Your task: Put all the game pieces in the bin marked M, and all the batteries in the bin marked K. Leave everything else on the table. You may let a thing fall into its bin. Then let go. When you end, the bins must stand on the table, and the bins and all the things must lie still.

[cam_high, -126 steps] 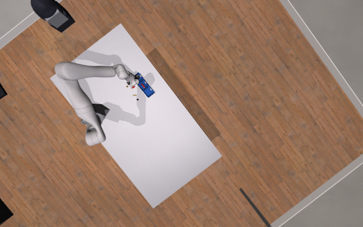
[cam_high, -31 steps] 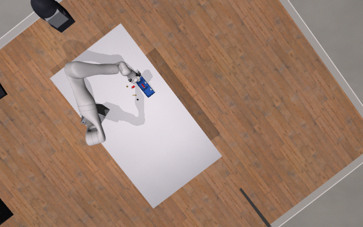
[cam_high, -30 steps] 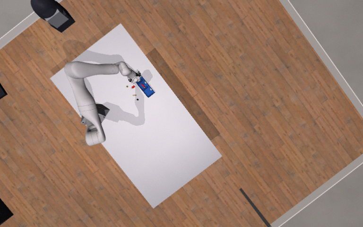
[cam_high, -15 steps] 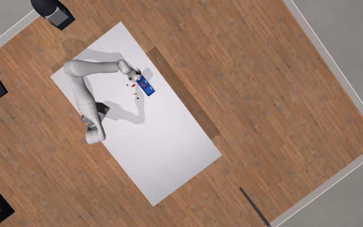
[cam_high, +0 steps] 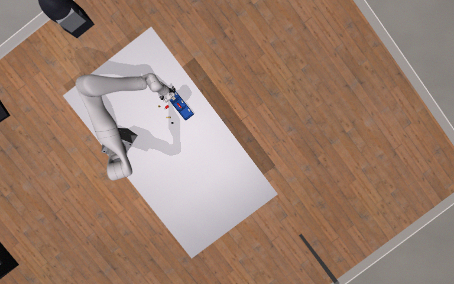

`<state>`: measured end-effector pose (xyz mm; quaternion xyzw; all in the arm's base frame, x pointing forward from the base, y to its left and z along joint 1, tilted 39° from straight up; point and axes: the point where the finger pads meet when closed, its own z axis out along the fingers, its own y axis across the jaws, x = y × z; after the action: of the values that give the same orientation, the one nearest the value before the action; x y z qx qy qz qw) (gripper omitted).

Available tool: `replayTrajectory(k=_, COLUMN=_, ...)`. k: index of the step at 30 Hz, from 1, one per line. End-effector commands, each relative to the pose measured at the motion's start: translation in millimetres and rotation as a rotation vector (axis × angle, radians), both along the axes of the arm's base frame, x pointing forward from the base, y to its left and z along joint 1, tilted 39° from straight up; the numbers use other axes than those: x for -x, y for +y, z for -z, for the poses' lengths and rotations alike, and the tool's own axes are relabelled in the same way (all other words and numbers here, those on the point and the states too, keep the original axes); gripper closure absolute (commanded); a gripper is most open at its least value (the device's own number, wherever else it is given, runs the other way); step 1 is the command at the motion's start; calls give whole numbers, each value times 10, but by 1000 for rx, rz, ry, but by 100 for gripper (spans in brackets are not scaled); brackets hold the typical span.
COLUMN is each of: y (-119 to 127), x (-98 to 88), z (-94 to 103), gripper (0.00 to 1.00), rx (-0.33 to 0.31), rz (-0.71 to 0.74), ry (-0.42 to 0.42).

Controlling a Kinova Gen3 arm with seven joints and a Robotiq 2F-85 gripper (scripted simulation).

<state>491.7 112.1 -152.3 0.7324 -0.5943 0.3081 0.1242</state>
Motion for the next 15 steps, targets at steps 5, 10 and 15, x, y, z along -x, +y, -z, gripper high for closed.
replayTrajectory(k=5, y=122, x=83, z=-201, gripper=68, rx=1, rz=6, ry=-1)
replayTrajectory(k=10, y=160, x=105, z=-256, gripper=68, rx=2, rz=2, ry=2)
replayTrajectory(k=15, y=169, x=90, z=-228, gripper=68, rx=-2, rz=-1, ry=0)
